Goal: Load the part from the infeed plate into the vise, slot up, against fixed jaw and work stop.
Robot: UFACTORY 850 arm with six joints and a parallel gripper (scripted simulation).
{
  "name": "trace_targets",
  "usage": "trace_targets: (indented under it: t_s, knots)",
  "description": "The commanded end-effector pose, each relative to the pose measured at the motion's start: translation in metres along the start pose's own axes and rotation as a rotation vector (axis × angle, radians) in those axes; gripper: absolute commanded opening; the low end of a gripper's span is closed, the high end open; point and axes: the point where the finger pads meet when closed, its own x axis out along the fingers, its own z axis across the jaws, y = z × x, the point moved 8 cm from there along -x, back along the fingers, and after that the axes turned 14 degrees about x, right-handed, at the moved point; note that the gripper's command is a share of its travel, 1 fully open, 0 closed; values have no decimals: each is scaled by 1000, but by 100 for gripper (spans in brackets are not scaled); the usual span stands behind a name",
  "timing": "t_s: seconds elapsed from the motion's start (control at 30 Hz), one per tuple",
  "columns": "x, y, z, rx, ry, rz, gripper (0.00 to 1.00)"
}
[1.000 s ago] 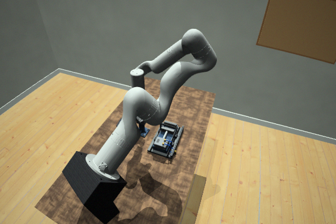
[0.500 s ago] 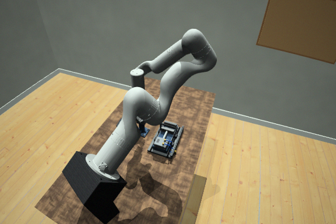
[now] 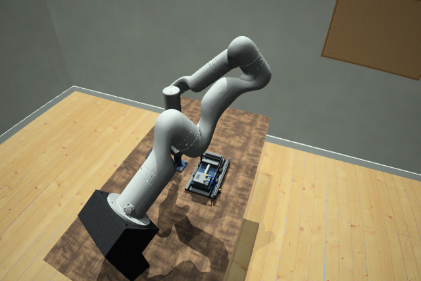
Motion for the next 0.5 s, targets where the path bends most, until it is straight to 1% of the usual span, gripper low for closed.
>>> trace_targets:
  t_s: [0.0, 0.27, 0.47]
  knots:
    - [0, -1, 0, 0, 2, 5, 0]
    - [0, -3, 0, 0, 6, 22, 0]
    - [0, -5, 1, 0, 13, 48, 0]
